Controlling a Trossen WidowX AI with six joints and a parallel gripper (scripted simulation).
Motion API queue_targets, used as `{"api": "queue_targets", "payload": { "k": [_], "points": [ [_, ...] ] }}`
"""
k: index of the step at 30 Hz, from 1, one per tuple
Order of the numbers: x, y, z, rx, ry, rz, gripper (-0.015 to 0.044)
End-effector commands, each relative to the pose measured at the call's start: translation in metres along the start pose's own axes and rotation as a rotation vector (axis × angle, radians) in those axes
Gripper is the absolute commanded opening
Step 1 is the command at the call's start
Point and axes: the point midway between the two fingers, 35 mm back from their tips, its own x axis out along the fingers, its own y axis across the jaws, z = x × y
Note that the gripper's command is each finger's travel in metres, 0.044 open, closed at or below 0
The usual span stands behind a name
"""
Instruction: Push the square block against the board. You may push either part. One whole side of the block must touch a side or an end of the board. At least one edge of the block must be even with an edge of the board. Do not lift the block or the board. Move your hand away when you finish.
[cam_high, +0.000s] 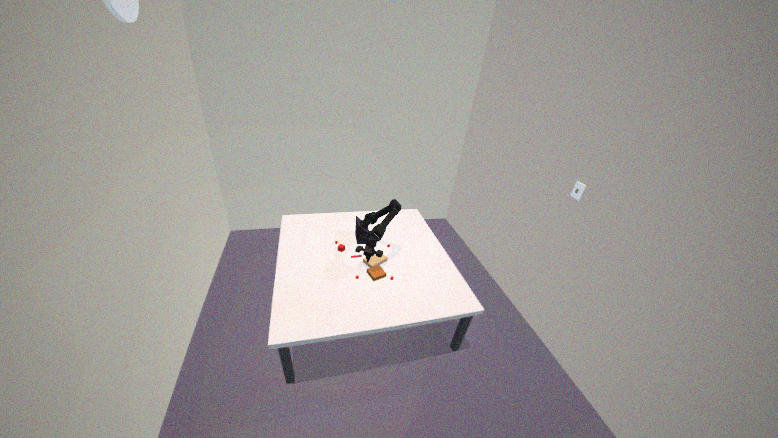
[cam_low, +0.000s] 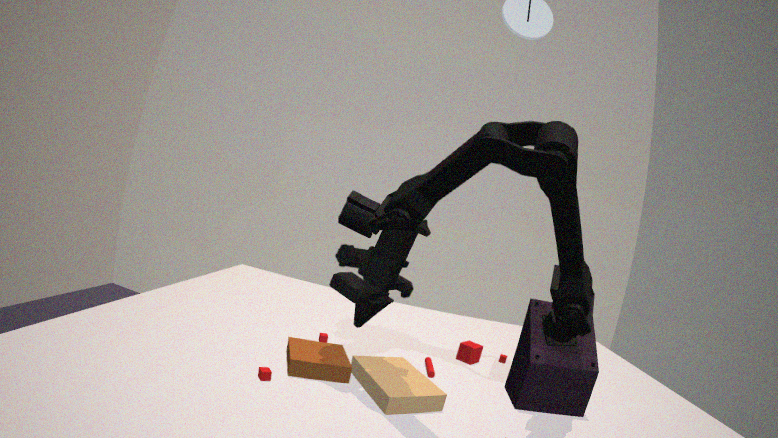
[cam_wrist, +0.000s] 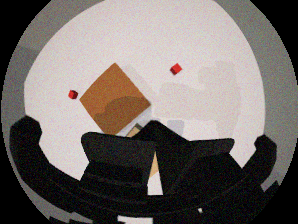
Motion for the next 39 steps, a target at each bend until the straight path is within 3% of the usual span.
{"api": "queue_targets", "payload": {
  "k": [1, 16, 22, 27, 39],
  "points": [
    [0.002, -0.007, -0.003, 0.125, 0.046, -0.006, 0.0000],
    [0.010, -0.031, -0.020, 0.575, 0.214, -0.077, 0.0000],
    [0.013, -0.031, -0.021, 0.576, 0.214, -0.077, 0.0000],
    [0.064, -0.032, -0.034, 0.595, 0.223, -0.079, 0.0000],
    [0.062, -0.025, -0.042, 0.595, 0.223, -0.079, 0.0000]
  ]
}}
